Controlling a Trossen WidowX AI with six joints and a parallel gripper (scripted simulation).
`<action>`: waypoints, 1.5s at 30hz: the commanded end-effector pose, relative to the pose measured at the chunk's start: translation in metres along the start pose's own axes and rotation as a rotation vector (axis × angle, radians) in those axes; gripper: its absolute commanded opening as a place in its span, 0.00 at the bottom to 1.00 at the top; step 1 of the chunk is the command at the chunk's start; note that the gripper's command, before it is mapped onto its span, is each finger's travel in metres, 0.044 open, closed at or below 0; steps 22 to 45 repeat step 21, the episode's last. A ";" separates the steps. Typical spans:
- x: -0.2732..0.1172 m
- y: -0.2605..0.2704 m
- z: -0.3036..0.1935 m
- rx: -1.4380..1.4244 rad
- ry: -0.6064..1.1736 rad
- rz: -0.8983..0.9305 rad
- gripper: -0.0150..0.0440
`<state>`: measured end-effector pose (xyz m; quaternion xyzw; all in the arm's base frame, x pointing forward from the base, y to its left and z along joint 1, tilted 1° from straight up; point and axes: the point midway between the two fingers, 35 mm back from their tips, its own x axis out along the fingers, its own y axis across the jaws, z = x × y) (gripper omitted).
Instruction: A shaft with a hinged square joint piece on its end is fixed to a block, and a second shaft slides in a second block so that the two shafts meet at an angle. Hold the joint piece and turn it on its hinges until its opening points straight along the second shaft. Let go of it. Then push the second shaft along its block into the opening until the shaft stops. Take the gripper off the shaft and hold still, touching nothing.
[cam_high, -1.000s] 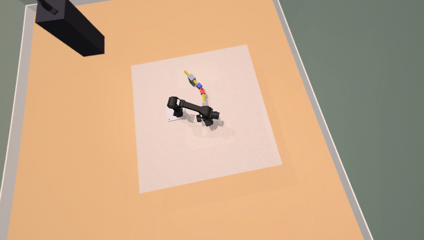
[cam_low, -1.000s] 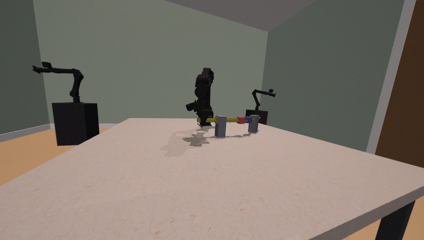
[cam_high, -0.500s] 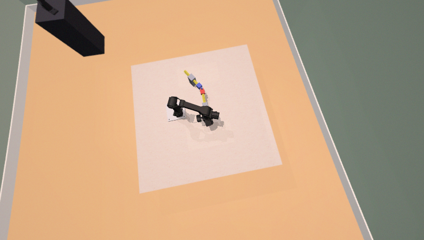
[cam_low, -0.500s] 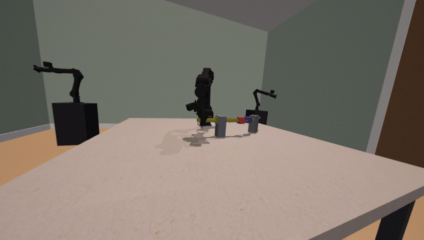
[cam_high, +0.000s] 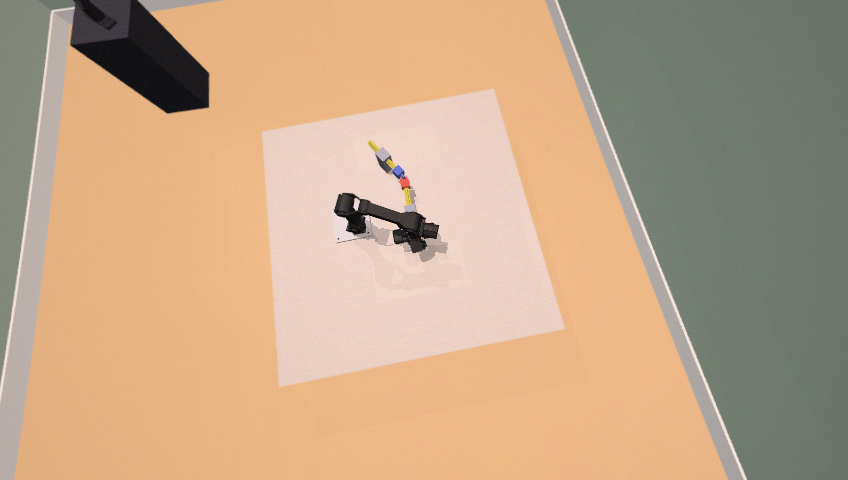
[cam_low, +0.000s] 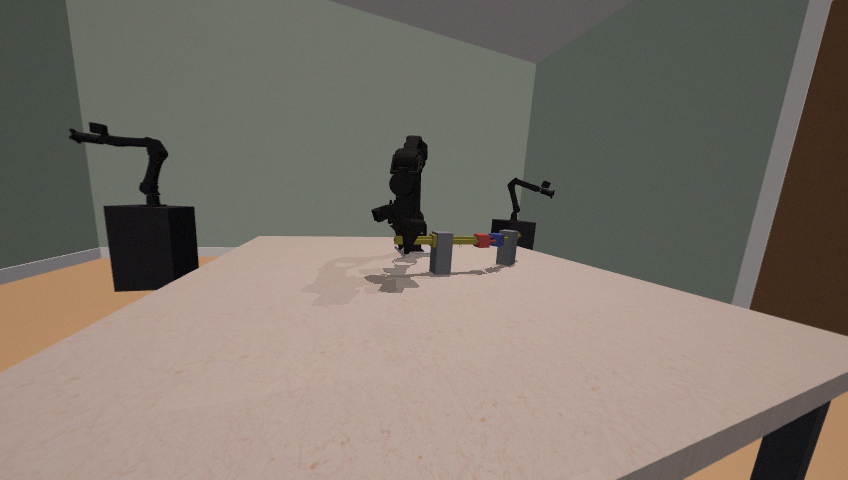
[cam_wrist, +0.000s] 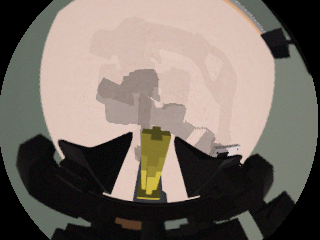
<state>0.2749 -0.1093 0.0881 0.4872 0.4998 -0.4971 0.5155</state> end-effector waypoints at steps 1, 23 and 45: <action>0.000 0.000 0.000 -0.002 0.001 -0.001 0.95; -0.030 0.000 0.001 0.000 0.000 0.001 1.00; -0.030 0.000 0.001 0.000 0.000 0.001 1.00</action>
